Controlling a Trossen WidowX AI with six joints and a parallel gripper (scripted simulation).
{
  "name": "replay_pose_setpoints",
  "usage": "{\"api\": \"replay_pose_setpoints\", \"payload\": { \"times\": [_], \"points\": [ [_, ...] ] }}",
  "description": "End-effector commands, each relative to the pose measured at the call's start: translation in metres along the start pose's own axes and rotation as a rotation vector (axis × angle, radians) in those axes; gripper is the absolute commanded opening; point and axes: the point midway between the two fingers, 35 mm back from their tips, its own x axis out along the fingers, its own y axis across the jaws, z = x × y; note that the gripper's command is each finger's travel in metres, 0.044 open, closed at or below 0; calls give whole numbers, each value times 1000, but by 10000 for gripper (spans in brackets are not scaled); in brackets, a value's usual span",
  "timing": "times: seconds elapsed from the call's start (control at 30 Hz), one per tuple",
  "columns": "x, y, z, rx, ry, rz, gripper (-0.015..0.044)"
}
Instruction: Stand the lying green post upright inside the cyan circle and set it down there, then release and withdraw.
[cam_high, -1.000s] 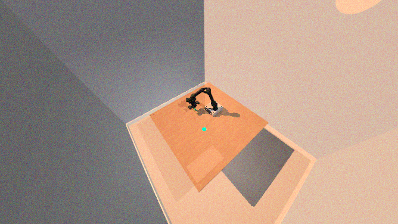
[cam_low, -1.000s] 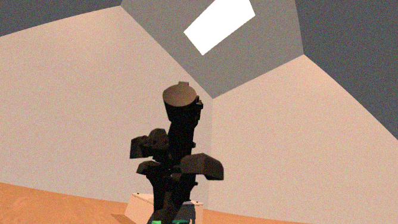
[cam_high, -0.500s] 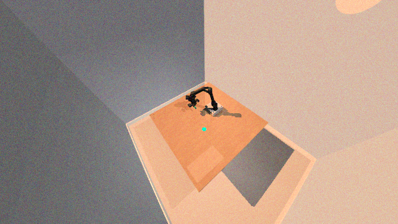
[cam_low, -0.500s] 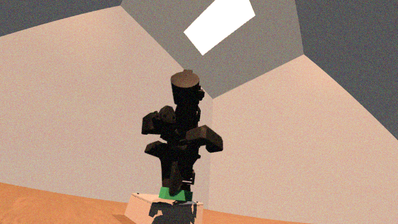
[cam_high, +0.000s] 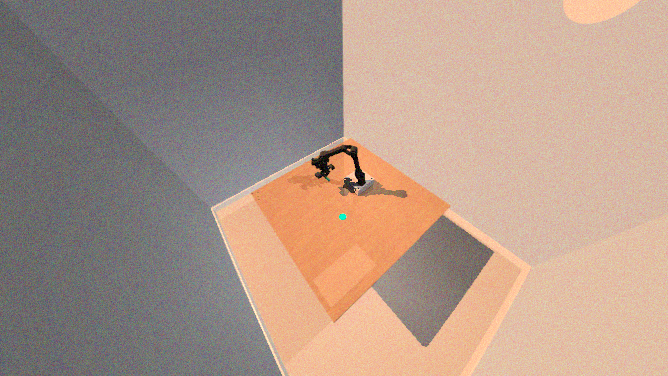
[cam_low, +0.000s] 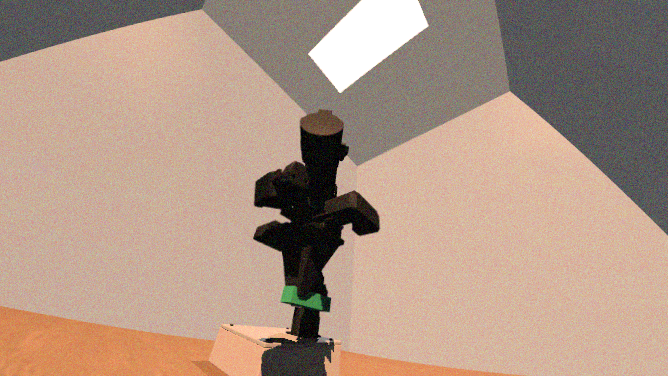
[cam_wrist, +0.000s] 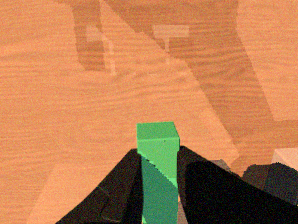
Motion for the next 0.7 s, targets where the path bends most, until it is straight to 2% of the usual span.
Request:
{"api": "replay_pose_setpoints", "payload": {
  "times": [0.0, 0.67],
  "points": [
    [-2, 9, -8, -67, 3, 4, 23],
    [-3, 45, -44, -379, 19, 16, 23]
  ]
}}
